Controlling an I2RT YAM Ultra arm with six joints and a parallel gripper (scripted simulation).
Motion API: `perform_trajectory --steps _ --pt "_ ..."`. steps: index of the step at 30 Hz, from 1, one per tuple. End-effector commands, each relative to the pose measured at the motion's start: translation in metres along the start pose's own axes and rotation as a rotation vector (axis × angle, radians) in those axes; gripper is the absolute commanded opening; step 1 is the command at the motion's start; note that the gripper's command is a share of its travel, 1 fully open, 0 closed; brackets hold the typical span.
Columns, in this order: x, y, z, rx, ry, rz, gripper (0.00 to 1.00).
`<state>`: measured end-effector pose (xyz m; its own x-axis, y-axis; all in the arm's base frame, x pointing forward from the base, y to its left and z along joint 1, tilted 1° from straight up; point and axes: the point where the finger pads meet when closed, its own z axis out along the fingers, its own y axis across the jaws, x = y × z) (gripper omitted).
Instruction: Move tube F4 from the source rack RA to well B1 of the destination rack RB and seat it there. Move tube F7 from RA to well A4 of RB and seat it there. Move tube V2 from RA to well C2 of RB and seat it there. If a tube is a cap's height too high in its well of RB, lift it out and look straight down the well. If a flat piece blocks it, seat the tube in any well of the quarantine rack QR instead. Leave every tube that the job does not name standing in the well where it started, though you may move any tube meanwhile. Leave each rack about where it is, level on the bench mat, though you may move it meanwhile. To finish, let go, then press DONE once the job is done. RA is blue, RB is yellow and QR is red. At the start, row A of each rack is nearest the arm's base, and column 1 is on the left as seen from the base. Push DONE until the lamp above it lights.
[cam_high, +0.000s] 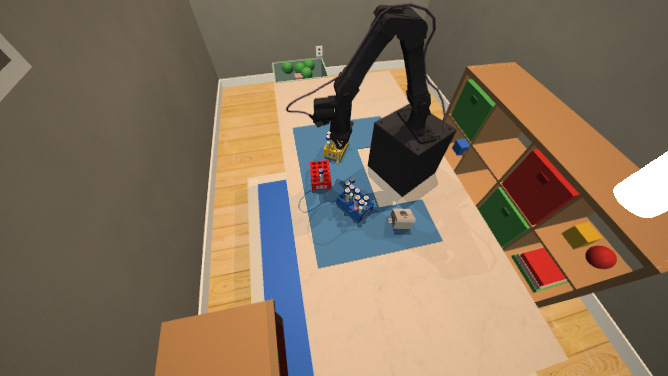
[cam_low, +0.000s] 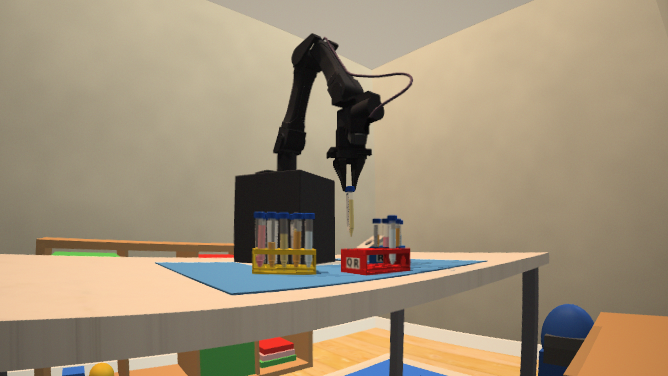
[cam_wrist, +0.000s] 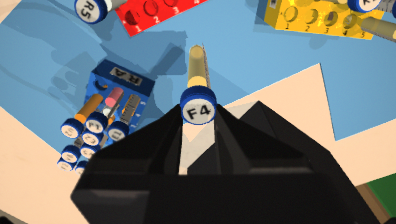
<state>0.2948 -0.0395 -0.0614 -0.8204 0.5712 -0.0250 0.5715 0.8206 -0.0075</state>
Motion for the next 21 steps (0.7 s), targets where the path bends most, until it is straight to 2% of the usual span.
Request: perform_trajectory --steps 1,2,17,19,21 --pt "0.0009 0.0004 0.0001 0.01 0.013 0.142 0.0" --pt "0.0009 0.0004 0.0001 0.01 0.013 0.142 0.0" --pt "0.0009 0.0002 0.0001 0.014 0.01 0.642 0.0" --pt "0.0009 0.0002 0.0001 0.014 0.01 0.642 0.0" --pt "0.0009 0.0002 0.0001 0.014 0.009 0.708 0.0"
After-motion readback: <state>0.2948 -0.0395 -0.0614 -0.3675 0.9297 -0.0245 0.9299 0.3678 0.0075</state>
